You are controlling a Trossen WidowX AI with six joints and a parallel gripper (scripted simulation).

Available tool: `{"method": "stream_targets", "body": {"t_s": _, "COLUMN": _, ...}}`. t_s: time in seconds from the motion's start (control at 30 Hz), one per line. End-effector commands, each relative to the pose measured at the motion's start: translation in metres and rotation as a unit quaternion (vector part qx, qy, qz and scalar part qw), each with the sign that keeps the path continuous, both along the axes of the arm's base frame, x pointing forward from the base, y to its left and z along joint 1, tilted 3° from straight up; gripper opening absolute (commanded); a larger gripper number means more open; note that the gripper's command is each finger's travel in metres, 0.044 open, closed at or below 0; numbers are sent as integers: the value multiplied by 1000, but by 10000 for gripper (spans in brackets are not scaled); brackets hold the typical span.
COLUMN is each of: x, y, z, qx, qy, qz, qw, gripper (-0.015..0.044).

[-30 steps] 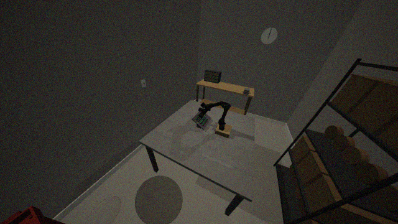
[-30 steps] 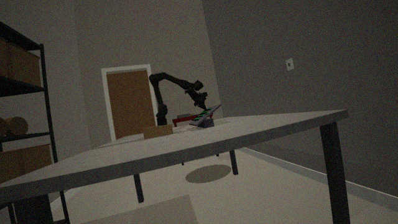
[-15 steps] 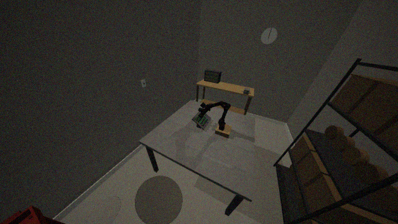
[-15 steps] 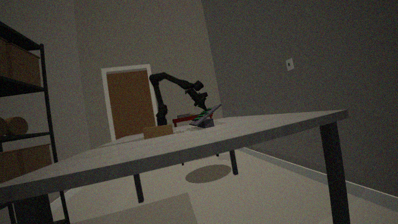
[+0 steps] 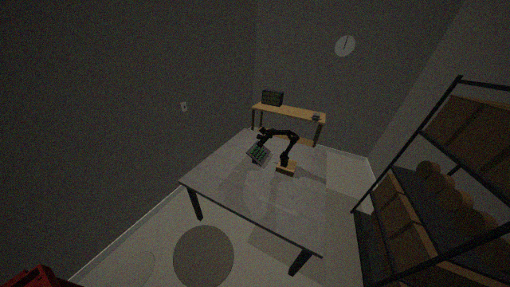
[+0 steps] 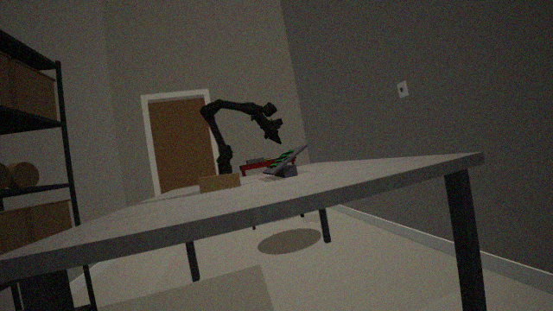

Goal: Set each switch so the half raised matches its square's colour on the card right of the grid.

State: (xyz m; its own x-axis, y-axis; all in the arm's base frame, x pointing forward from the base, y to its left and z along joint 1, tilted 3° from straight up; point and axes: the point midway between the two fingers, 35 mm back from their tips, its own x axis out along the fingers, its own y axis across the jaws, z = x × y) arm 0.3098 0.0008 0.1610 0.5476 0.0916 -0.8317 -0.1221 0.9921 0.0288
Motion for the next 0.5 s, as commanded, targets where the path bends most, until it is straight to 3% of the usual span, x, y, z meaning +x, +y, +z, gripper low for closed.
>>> {"method": "stream_targets", "body": {"t_s": 0.0, "x": -7, "y": 7, "z": 0, "qx": 1, "qy": 8, "qz": 2, "qw": 1000, "gripper": 0}}
{"method": "stream_targets", "body": {"t_s": 0.2, "x": -29, "y": 58, "z": -8, "qx": 4, "qy": 8, "qz": 2, "qw": 1000, "gripper": 0}}
{"method": "stream_targets", "body": {"t_s": 0.47, "x": -10, "y": 63, "z": -37, "qx": 2, "qy": 20, "qz": 2, "qw": 1000, "gripper": 0}}
